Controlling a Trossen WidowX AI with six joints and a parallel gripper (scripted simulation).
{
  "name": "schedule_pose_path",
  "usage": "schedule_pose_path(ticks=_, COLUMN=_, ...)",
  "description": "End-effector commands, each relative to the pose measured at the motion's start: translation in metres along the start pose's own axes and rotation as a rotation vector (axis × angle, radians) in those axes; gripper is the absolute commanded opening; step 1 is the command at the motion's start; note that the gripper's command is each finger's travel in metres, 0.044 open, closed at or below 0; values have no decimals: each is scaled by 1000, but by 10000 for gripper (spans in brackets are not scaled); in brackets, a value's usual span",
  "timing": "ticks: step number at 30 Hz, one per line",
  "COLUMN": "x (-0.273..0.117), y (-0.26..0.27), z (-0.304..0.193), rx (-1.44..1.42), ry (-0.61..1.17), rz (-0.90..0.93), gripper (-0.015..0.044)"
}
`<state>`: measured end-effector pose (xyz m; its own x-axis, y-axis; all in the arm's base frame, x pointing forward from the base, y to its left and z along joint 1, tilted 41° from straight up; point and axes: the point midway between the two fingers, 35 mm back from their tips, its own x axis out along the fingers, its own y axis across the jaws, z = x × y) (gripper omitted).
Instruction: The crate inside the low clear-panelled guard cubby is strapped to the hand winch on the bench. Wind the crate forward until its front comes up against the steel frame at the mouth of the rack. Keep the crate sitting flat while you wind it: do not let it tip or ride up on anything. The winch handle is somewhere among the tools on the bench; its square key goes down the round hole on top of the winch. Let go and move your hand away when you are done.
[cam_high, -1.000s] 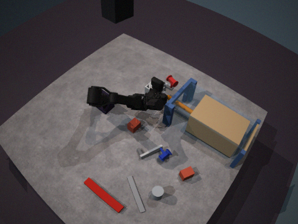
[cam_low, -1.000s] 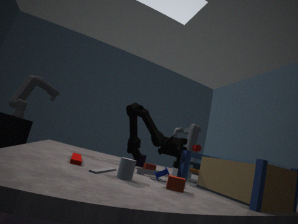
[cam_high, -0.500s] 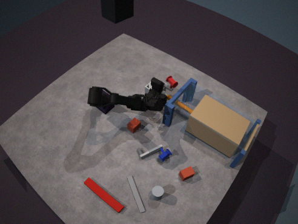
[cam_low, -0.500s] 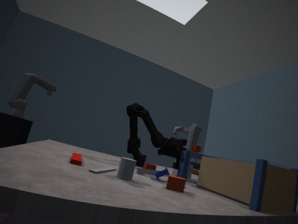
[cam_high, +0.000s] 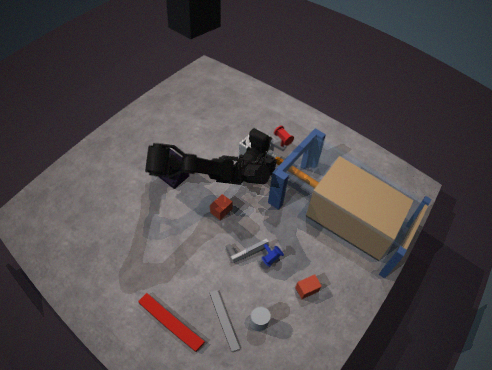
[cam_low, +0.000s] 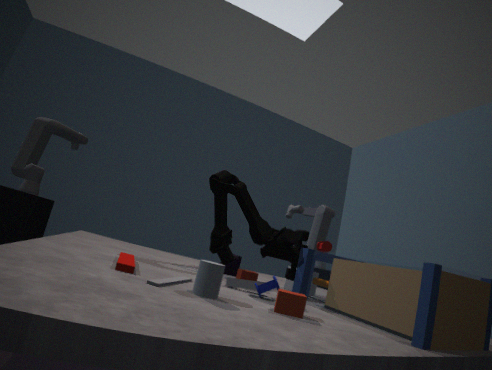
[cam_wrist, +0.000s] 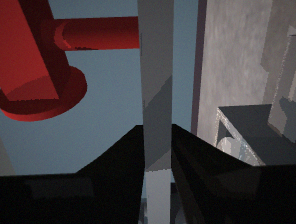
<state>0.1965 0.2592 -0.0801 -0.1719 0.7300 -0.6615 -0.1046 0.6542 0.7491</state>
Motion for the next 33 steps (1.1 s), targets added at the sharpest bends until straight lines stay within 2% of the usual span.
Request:
schedule_pose_path(ticks=1, x=1, y=-1, z=0, rx=-1, ry=0, rz=-1, gripper=0)
schedule_pose_path(ticks=11, x=1, y=-2, z=-1, rx=-1, ry=0, rz=-1, gripper=0)
schedule_pose_path(ticks=20, x=1, y=-1, z=0, rx=-1, ry=0, rz=0, gripper=236)
schedule_pose_path(ticks=33, x=1, y=-1, z=0, rx=-1, ry=0, rz=0, gripper=240)
